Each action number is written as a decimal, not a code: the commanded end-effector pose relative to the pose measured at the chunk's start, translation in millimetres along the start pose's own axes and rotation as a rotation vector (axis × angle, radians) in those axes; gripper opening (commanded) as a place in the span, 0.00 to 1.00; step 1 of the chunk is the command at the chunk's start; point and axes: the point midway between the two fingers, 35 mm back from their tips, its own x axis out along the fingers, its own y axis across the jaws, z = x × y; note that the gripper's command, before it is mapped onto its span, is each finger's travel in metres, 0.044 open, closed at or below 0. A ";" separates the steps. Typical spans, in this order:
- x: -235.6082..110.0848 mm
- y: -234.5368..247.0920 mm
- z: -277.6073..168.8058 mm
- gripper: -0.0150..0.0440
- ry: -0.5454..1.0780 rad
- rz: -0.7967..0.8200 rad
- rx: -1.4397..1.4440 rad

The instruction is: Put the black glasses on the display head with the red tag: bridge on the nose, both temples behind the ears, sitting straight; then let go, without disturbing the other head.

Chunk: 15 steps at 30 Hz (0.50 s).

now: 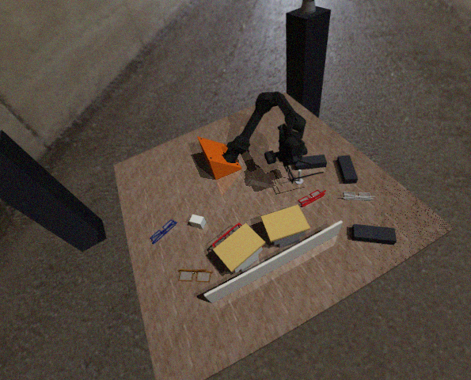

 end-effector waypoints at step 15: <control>-0.1 23.4 -7.0 0.25 -0.002 0.011 0.293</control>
